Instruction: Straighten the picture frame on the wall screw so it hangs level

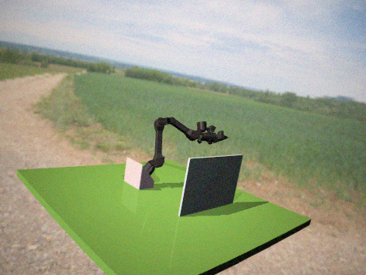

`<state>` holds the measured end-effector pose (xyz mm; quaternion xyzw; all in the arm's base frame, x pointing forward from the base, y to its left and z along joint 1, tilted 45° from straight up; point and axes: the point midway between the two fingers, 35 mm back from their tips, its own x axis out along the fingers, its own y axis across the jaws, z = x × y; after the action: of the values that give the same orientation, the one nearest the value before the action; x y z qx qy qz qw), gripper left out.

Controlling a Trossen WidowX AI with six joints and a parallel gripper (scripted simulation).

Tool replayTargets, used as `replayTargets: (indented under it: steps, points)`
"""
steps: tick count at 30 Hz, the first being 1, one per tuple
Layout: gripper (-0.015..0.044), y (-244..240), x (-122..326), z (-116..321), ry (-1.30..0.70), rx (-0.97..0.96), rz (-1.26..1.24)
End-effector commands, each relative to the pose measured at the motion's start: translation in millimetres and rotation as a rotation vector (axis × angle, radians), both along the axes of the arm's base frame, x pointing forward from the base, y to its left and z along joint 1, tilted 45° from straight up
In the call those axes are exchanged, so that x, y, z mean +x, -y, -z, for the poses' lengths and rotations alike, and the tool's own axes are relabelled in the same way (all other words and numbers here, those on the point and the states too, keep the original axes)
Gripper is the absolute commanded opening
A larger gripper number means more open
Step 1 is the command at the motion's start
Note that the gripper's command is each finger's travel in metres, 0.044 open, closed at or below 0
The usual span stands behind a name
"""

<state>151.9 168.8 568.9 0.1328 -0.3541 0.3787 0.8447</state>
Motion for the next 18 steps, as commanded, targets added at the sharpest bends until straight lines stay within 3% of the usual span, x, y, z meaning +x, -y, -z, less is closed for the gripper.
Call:
replayTargets:
  steps: [1, 10, 18]
  points:
    - [0.0260, 39.4, 28.8, 58.2, -0.302, 0.079, -0.044]
    - [0.0260, 88.8, 47.8, 125.7, -0.627, 0.300, -0.053]
    - [0.0260, 134.2, 54.4, 191.8, -0.875, 0.617, -0.050]
